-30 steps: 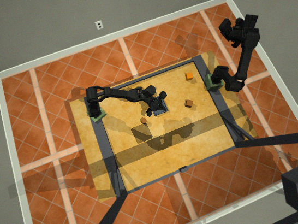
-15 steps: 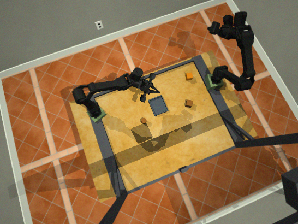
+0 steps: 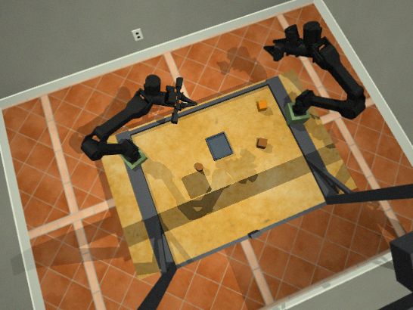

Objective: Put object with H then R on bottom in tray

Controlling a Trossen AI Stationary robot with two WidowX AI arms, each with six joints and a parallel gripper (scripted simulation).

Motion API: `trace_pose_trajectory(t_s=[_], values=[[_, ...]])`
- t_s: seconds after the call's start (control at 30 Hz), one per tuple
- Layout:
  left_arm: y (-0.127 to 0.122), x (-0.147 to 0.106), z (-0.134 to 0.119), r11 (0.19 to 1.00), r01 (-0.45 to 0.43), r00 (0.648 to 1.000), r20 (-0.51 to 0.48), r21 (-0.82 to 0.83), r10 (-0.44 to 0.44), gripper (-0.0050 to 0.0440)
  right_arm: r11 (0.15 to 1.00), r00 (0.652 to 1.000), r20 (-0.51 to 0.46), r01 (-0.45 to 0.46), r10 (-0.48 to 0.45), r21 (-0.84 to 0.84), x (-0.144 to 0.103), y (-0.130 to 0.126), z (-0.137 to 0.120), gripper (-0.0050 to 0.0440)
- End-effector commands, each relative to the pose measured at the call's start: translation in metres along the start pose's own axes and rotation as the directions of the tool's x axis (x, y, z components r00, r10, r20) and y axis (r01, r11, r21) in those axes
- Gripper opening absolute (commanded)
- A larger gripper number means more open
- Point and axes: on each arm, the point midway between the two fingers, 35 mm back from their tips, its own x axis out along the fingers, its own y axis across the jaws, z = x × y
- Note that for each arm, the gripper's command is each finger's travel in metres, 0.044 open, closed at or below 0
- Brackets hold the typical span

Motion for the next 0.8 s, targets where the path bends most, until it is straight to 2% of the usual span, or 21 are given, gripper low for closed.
trace_pose_trajectory(t_s=[0.0, 0.03, 0.1, 0.23, 0.33, 0.6, 0.67, 0.77], values=[[0.004, -0.052, 0.018, 0.996, -0.064, 0.997, 0.03, -0.054, 0.066, -0.005, 0.986, 0.995, 0.031, -0.094, 0.099, -0.139, 0.02, 0.034, -0.005, 0.04], [0.004, -0.06, 0.02, 0.995, -0.078, 0.996, 0.034, -0.066, 0.08, -0.005, 0.979, 0.992, 0.033, -0.118, 0.125, -0.164, 0.022, 0.041, -0.007, 0.04], [0.004, -0.06, 0.02, 0.995, -0.078, 0.996, 0.034, -0.066, 0.08, -0.005, 0.979, 0.992, 0.033, -0.118, 0.125, -0.164, 0.022, 0.041, -0.007, 0.04], [-0.003, -0.099, 0.033, 0.982, -0.146, 0.987, 0.052, -0.122, 0.154, -0.005, 0.927, 0.964, 0.042, -0.24, 0.262, -0.289, 0.03, 0.083, -0.021, 0.04], [-0.01, -0.118, 0.04, 0.972, -0.183, 0.979, 0.061, -0.15, 0.194, -0.005, 0.886, 0.94, 0.041, -0.305, 0.34, -0.35, 0.031, 0.106, -0.032, 0.04], [-0.038, -0.155, 0.053, 0.938, -0.266, 0.955, 0.074, -0.223, 0.288, -0.005, 0.75, 0.844, 0.037, -0.454, 0.535, -0.482, 0.019, 0.166, -0.063, 0.04], [-0.038, -0.155, 0.053, 0.938, -0.266, 0.955, 0.074, -0.223, 0.288, -0.005, 0.75, 0.844, 0.037, -0.454, 0.535, -0.482, 0.019, 0.166, -0.063, 0.04], [-0.056, -0.166, 0.057, 0.918, -0.302, 0.941, 0.076, -0.258, 0.331, -0.005, 0.671, 0.777, 0.038, -0.517, 0.628, -0.532, 0.005, 0.193, -0.079, 0.04]])
